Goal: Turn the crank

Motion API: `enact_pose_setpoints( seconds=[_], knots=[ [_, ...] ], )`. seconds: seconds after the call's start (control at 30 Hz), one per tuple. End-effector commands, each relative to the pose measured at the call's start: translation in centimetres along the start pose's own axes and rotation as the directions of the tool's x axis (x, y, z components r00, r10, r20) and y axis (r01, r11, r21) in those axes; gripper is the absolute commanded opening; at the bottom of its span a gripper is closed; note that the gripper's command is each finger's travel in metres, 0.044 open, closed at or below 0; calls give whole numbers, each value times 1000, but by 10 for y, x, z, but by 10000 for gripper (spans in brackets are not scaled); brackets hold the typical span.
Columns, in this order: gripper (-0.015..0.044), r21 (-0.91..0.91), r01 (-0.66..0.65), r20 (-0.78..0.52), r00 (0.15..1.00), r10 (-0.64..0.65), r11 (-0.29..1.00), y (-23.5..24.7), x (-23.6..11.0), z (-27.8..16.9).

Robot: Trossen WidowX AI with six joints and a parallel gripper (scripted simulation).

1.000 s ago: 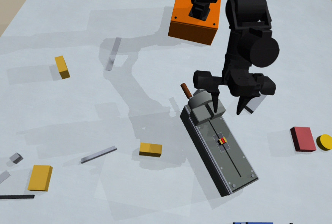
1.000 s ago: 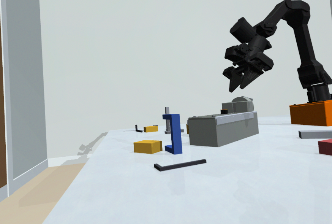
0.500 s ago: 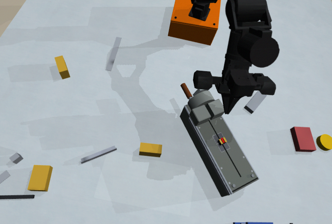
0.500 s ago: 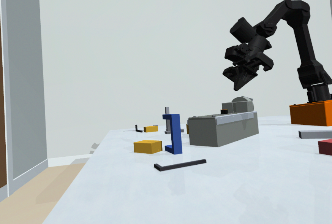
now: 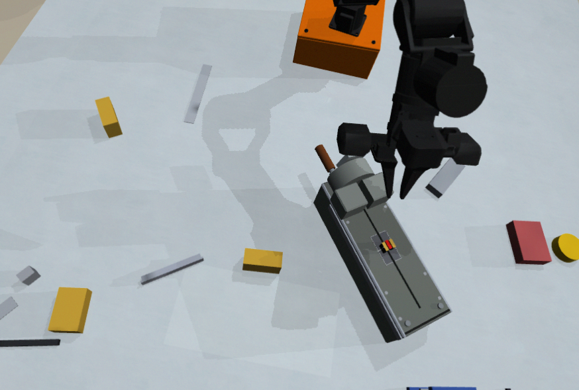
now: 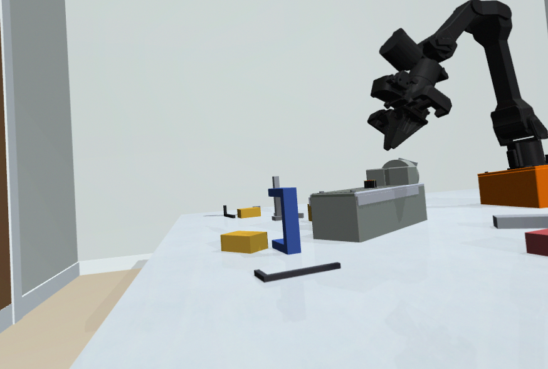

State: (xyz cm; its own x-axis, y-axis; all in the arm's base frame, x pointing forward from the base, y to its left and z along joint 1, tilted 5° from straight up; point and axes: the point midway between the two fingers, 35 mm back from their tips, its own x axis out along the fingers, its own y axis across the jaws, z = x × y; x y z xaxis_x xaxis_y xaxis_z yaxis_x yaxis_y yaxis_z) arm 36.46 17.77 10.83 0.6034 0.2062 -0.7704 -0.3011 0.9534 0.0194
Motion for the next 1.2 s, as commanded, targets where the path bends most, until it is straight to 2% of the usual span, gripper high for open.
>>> enact_pose_setpoints(
  seconds=[0.0, 0.33, 0.4, 0.97, 1.17],
  knots=[
    [157, 0, 1, 0, 1000, -1, 1000, 0, 0, 0],
    [420, 0, 1, 0, 1000, -1, 1000, 0, 0, 0],
    [440, 0, 1, 0, 1000, -1, 1000, 0, 0, 0],
    [0, 0, 1, 0, 1000, -1, 1000, 0, 0, 0],
    [0, 0, 1, 0, 1000, -1, 1000, 0, 0, 0]
  ],
)
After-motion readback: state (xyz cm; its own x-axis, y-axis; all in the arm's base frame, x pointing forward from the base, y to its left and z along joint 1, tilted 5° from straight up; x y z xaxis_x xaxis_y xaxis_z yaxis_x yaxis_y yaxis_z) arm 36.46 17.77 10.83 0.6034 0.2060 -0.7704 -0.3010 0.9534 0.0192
